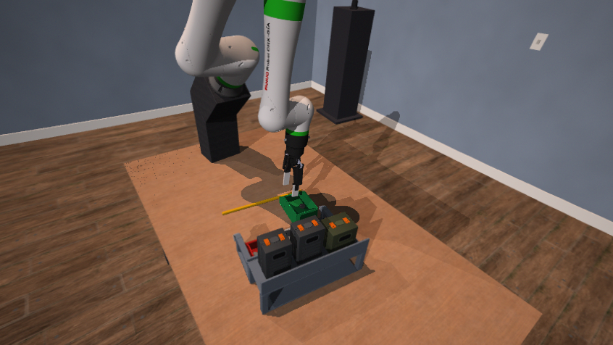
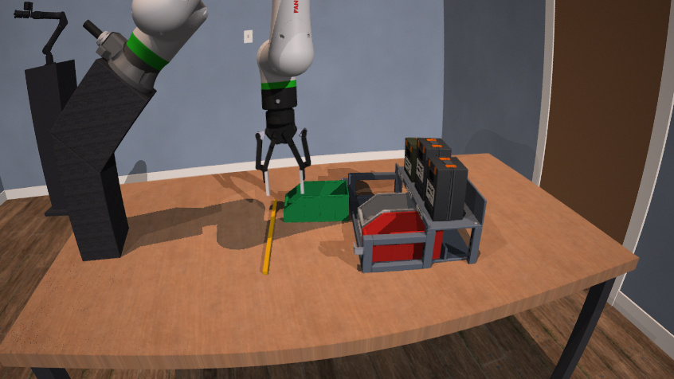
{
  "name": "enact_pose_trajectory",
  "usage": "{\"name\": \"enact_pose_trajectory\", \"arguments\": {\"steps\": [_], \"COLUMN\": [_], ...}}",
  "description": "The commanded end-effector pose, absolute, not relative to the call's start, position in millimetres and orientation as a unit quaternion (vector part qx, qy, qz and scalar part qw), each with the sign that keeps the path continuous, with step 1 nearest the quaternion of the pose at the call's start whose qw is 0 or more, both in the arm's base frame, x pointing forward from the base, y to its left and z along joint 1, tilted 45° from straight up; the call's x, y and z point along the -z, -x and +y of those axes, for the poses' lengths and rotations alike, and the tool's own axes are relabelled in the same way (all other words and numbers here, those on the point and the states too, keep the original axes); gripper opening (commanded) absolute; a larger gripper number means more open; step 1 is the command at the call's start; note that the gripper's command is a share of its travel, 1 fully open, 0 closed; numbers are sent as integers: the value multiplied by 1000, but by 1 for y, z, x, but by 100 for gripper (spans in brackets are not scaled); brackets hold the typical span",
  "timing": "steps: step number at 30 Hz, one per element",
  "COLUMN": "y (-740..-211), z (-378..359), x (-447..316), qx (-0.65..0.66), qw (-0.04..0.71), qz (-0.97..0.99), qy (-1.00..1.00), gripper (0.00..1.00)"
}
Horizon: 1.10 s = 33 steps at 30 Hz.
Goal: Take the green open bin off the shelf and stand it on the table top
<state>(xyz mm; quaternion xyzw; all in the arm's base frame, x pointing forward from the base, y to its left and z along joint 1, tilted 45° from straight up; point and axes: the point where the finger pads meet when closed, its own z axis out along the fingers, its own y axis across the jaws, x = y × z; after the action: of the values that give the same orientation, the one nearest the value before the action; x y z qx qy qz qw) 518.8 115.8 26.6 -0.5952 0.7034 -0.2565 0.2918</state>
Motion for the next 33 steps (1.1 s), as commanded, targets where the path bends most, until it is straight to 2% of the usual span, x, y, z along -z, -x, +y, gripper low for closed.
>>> {"name": "enact_pose_trajectory", "arguments": {"steps": [1, 8, 9, 13, 25, 26, 33], "y": [-513, -513, -506, -475, -475, -473, -466], "z": [114, 114, 114, 110, 110, 110, 108], "x": [-33, -33, -41, -72, -72, -73, -81], "qx": [217, 217, 249, 217, 217, 251, 217], "qw": [314, 314, 294, 314, 314, 289, 314], "qz": [693, 693, 702, 693, 693, 705, 693], "qy": [611, 611, 598, 611, 611, 596, 611], "gripper": [57, 57, 57, 57, 57, 57, 57]}}
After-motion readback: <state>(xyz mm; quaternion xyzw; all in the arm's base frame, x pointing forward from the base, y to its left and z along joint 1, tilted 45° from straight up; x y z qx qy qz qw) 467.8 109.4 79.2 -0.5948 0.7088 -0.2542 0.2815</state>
